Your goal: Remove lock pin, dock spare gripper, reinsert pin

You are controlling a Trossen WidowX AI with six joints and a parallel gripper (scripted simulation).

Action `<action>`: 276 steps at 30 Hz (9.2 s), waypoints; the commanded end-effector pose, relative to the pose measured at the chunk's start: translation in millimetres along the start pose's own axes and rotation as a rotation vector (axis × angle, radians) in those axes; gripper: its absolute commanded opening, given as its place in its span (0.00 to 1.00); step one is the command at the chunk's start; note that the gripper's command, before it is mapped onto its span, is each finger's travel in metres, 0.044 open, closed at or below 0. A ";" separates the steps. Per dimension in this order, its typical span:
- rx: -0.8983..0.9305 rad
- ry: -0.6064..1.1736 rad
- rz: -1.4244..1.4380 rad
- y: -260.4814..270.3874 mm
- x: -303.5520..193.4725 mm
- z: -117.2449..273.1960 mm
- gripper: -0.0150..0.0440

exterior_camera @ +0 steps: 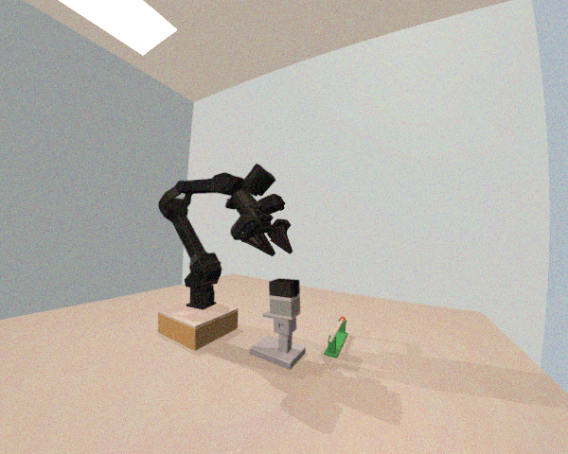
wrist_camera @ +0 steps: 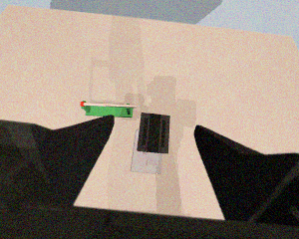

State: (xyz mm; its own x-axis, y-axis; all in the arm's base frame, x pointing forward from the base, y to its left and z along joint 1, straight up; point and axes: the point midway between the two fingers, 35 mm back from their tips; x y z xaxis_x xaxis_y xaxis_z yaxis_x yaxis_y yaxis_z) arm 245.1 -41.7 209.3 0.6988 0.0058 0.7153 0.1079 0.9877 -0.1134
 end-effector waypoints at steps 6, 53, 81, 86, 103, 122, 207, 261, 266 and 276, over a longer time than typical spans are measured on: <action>0.014 0.059 -0.014 54.7 -3.4 6.2 0.56; 0.559 0.694 1.649 111.6 49.3 -154.0 0.56; 0.559 0.694 1.649 125.9 -10.3 -216.0 0.56; 0.559 0.694 1.649 127.3 -15.8 -222.0 0.56; 0.559 0.694 1.649 131.4 -35.3 -241.1 0.56; 0.559 0.694 1.649 132.4 -40.7 -245.9 0.38; 0.561 0.721 1.591 124.9 -54.2 -130.8 0.25; 0.532 0.699 1.585 109.8 -86.2 -158.0 0.25; 0.528 0.696 1.585 107.1 -86.8 -158.2 0.25; 0.523 0.692 1.585 103.1 -87.5 -158.2 0.25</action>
State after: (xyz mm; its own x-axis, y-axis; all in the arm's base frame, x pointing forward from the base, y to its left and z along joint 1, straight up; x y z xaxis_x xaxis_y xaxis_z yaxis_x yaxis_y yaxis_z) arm 309.4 37.4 27.5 0.0621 0.9685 -0.2411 -0.9979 0.0563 -0.0309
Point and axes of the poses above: the point midway between the two fingers, 35 mm back from their tips, its own z axis back along the fingers, its own y axis across the jaws, x = y × z, and after that the axes turned 9 degrees about z, right-handed
